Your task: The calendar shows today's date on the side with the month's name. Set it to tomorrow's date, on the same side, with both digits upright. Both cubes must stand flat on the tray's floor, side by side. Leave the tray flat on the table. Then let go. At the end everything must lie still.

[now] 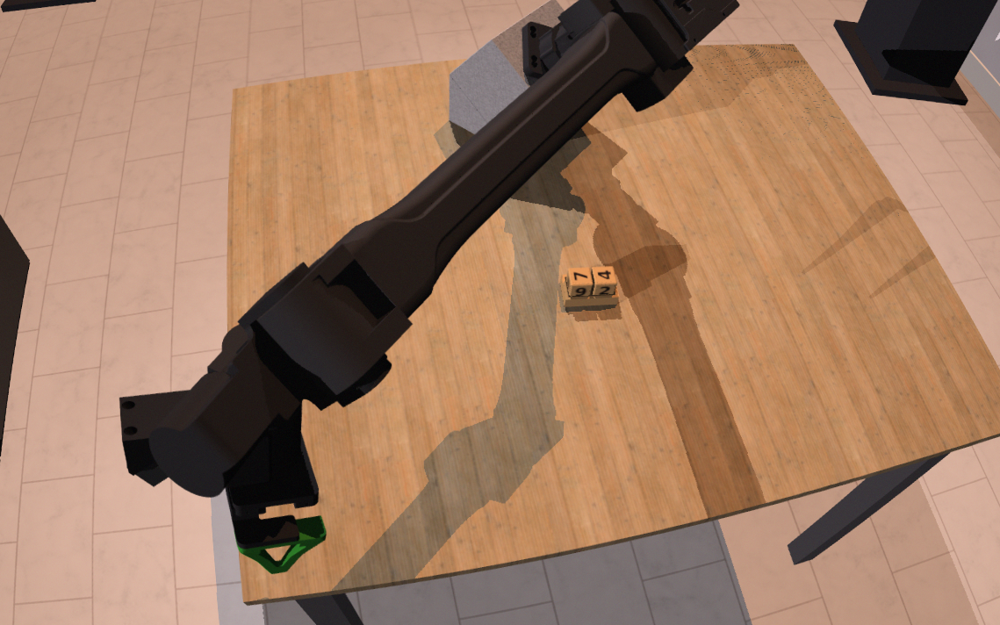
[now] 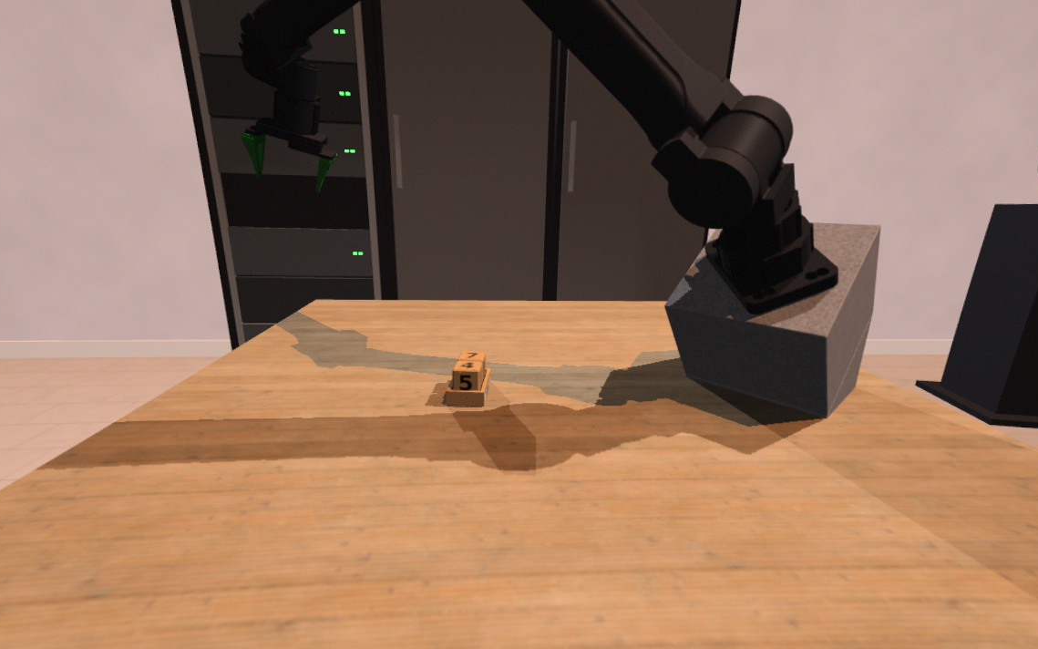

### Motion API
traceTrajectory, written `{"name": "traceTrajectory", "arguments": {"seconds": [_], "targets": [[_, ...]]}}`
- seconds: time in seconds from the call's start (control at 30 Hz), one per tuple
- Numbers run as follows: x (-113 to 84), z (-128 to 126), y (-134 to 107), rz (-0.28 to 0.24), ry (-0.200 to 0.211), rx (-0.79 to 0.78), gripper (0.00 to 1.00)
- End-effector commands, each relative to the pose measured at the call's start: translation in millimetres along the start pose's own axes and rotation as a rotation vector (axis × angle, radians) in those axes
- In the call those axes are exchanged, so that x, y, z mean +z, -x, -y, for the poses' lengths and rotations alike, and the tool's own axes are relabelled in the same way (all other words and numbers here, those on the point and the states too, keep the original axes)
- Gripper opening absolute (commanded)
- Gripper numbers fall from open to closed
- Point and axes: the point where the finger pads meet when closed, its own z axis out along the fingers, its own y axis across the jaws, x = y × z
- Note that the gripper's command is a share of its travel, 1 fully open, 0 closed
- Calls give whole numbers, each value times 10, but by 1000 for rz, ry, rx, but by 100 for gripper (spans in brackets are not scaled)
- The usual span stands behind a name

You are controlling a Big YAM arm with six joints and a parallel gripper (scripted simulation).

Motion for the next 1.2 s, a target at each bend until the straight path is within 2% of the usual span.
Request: {"name": "traceTrajectory", "arguments": {"seconds": [0.0, 0.53, 0.57, 0.6, 0.67, 0.77, 0.9, 1.03, 1.1, 1.17], "targets": [[-81, -39, 28, 11, 9, -4, 100], [-81, -39, 28, 11, 9, -4, 100], [-627, -362, 203, 92, 74, -46, 100], [-627, -362, 201, 92, 74, -45, 100], [-471, -135, 141, 63, 42, -6, 100], [-314, -285, -171, 29, 36, -28, 100], [-383, -257, -444, 14, 23, -12, 100], [-501, -146, -918, -18, -4, 20, 100], [-501, -146, -918, -18, -4, 20, 100], [-573, -51, -1216, -35, -19, 37, 100]]}}
